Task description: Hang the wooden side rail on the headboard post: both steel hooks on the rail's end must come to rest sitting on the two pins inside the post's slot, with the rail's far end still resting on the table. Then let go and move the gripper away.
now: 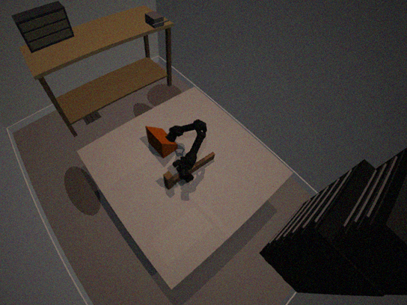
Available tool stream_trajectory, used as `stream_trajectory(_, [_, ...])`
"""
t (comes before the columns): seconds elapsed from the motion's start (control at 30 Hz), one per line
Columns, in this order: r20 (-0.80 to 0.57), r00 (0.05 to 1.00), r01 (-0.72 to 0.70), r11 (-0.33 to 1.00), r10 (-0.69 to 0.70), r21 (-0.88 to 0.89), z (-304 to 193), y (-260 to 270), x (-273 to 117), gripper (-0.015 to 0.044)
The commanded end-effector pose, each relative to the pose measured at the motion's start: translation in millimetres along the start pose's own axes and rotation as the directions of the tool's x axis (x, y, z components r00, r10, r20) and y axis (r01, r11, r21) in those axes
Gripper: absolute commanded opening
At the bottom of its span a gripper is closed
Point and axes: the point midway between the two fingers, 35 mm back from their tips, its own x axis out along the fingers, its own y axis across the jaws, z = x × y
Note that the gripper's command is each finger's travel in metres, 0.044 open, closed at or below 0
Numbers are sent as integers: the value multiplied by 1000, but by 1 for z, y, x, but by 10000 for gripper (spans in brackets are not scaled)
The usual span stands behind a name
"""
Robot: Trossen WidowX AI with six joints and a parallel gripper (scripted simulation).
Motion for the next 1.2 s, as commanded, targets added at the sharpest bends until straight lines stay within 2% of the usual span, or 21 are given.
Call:
stream_trajectory(0.0, [-8, 1000, 4, 1000, -4, 8, -3, 0, 0, 0])
stream_trajectory(0.2, [-8, 1000, 4, 1000, -4, 8, -3, 0, 1, 0])
stream_trajectory(0.6, [0, 1000, 0, 1000, 0, 1, 0, 0, 0, 315])
stream_trajectory(0.77, [-8, 1000, 4, 1000, -4, 7, 0, 0, -31, 440])
stream_trajectory(1.03, [-10, 1000, 4, 1000, -4, 8, 0, 1, -40, 440])
stream_trajectory(1.17, [-9, 1000, 4, 1000, -4, 9, 20, 1, -40, 440])
